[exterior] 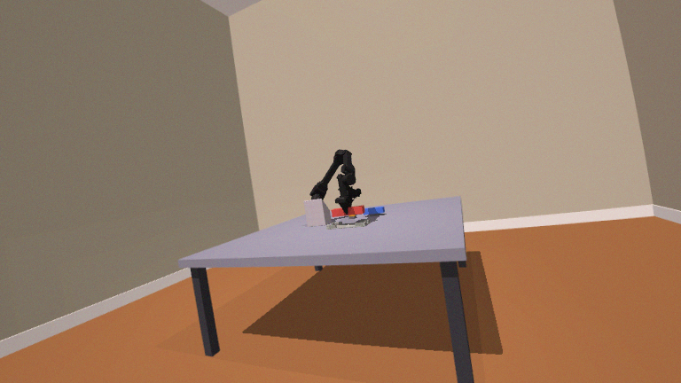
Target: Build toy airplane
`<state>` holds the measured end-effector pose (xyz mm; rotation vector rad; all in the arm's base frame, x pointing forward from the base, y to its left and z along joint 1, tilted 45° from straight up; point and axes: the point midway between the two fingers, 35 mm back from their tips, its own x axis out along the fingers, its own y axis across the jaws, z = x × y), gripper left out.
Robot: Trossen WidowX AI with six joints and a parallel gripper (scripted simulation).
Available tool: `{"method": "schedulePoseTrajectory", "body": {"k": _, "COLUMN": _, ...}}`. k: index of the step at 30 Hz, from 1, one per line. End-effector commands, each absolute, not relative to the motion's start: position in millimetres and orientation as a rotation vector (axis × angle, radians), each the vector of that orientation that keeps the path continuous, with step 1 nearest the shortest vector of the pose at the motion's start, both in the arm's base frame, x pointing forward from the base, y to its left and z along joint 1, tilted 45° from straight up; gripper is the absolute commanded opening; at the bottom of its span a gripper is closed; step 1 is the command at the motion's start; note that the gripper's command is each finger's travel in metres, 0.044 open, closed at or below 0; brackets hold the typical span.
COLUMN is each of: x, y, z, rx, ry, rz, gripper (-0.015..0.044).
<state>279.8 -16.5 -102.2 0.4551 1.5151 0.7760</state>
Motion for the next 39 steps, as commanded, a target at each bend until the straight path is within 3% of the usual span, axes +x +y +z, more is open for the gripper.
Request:
{"method": "schedulePoseTrajectory", "body": {"k": 1, "x": 279.4, "y": -17.0, "z": -103.2, "rx": 0.449, "ry": 1.516, "rz": 0.778, "gripper": 0.0195}}
{"method": "schedulePoseTrajectory", "body": {"k": 39, "x": 274.2, "y": 10.7, "z": -132.6, "rx": 0.45, "ry": 1.515, "rz": 0.78, "gripper": 0.0195}}
